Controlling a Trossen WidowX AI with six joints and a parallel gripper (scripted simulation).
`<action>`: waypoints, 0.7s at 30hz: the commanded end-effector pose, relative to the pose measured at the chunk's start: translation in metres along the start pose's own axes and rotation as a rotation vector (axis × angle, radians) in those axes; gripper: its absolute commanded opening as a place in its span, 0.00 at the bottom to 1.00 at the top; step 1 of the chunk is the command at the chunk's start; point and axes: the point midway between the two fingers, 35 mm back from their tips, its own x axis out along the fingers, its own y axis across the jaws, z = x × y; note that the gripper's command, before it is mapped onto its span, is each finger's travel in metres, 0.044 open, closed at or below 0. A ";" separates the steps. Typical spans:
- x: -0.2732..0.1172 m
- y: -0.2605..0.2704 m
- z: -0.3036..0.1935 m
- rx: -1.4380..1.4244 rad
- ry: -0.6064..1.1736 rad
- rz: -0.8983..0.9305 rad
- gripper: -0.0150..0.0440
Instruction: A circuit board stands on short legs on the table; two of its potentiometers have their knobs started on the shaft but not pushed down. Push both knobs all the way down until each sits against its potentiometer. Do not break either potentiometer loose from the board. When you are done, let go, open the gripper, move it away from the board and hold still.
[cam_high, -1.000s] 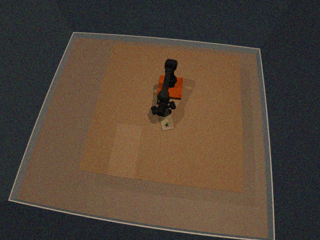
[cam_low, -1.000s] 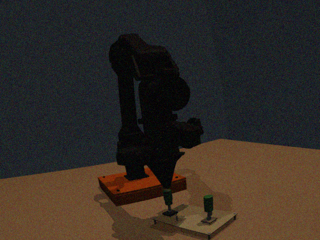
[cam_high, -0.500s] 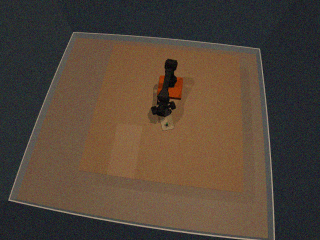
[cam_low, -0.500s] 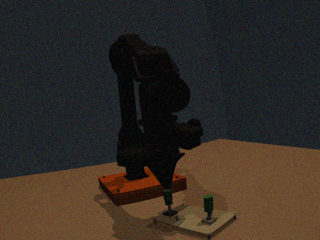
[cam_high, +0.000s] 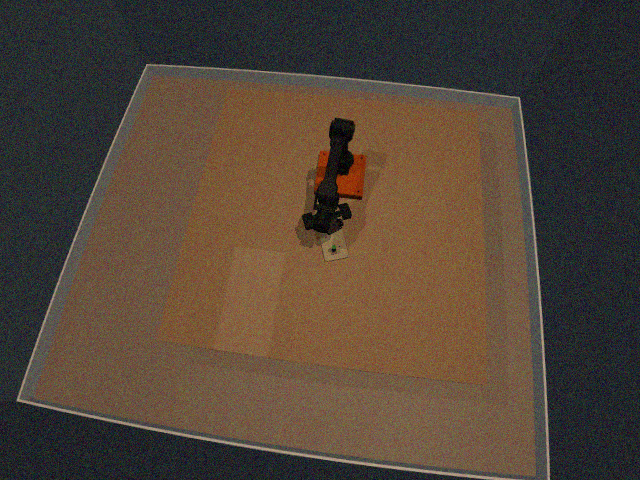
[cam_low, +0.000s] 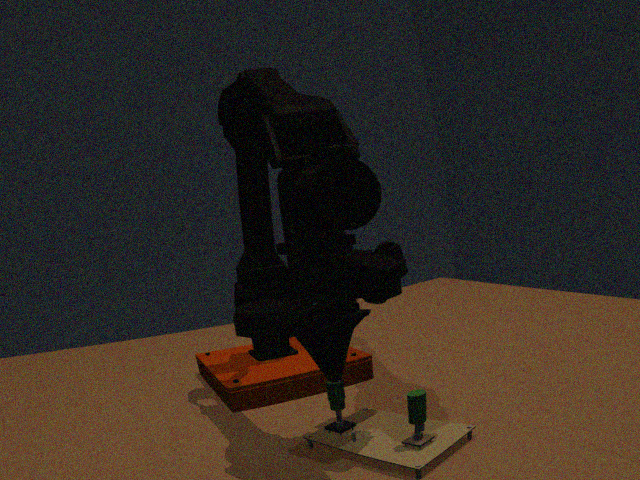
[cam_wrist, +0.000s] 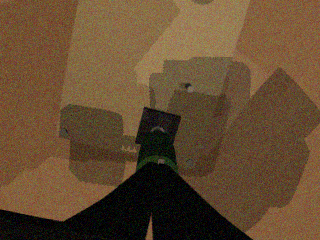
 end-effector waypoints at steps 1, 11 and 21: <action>0.001 0.000 -0.001 -0.003 0.004 -0.003 0.25; 0.000 0.000 -0.001 -0.003 0.004 -0.003 0.25; 0.004 0.000 -0.001 -0.003 0.004 -0.003 0.25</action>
